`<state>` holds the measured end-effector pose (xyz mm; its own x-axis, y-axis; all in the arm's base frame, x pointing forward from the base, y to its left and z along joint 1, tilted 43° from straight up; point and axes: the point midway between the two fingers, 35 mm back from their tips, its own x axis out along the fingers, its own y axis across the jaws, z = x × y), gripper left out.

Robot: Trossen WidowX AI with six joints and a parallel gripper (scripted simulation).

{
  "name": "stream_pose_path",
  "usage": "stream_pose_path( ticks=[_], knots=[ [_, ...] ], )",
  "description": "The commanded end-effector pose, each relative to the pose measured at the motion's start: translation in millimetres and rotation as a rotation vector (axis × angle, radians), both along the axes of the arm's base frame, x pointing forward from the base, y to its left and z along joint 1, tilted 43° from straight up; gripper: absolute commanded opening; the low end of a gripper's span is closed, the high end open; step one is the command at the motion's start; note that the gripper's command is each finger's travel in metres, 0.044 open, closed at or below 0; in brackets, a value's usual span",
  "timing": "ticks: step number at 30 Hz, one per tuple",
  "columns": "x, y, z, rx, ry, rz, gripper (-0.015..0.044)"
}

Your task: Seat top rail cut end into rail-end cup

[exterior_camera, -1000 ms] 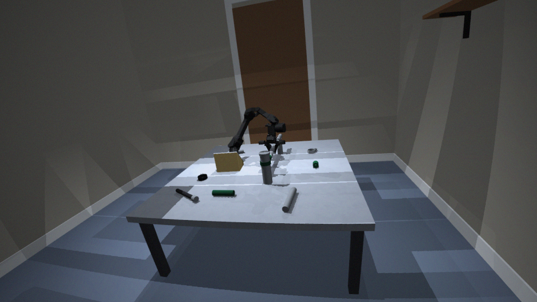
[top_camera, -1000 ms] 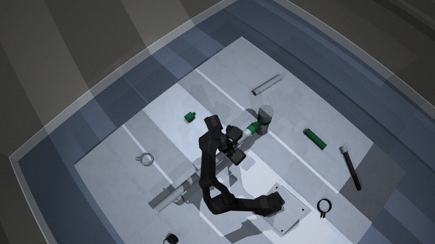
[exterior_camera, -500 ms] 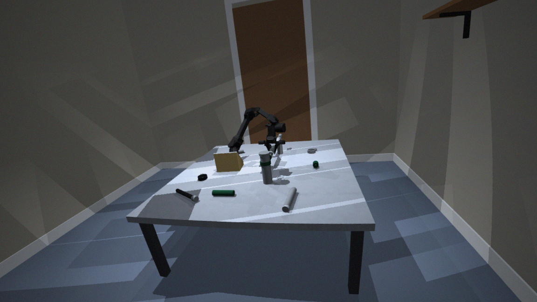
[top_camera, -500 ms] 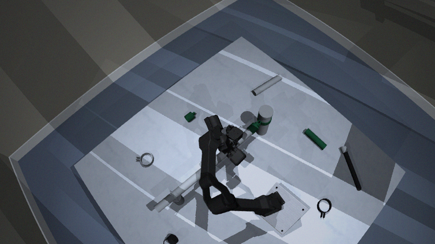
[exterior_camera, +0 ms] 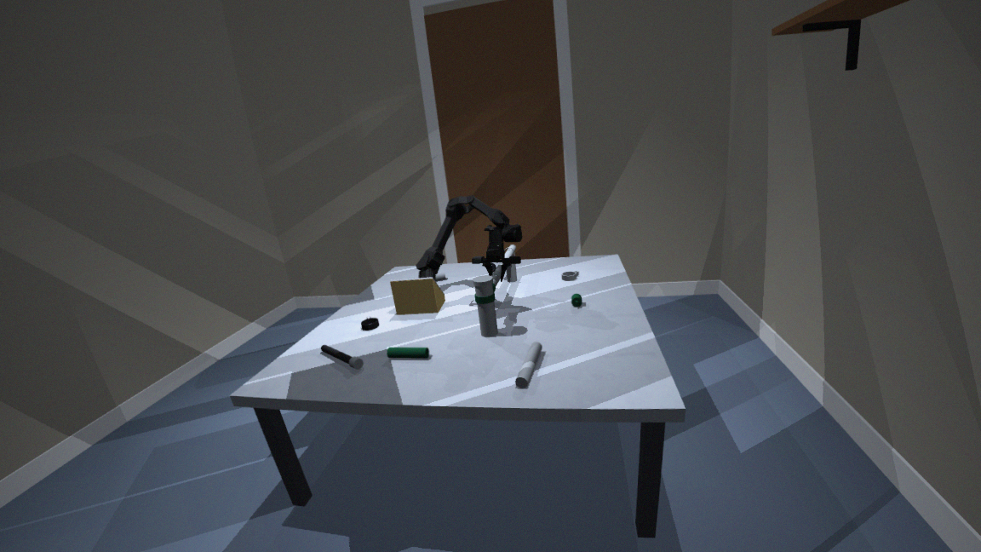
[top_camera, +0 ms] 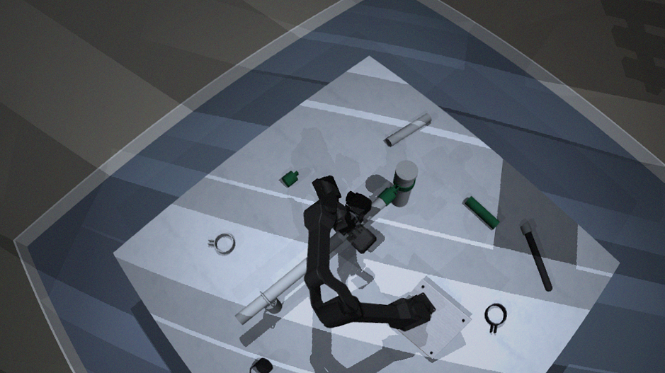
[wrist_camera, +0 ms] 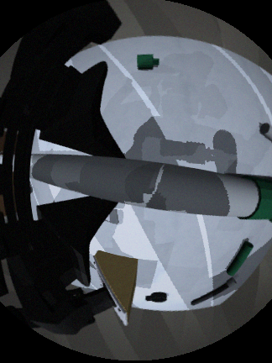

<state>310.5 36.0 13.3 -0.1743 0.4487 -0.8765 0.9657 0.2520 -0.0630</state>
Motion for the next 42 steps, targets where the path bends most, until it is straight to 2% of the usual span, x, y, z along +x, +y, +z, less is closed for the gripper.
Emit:
stream_pose_path(
  ticks=[1,42],
  knots=[
    [3.0,-5.8,3.0,-0.009,-0.012,-0.004,0.0000],
    [2.7,-8.9,-2.9,0.000,0.001,0.001,0.0000]
  ],
)
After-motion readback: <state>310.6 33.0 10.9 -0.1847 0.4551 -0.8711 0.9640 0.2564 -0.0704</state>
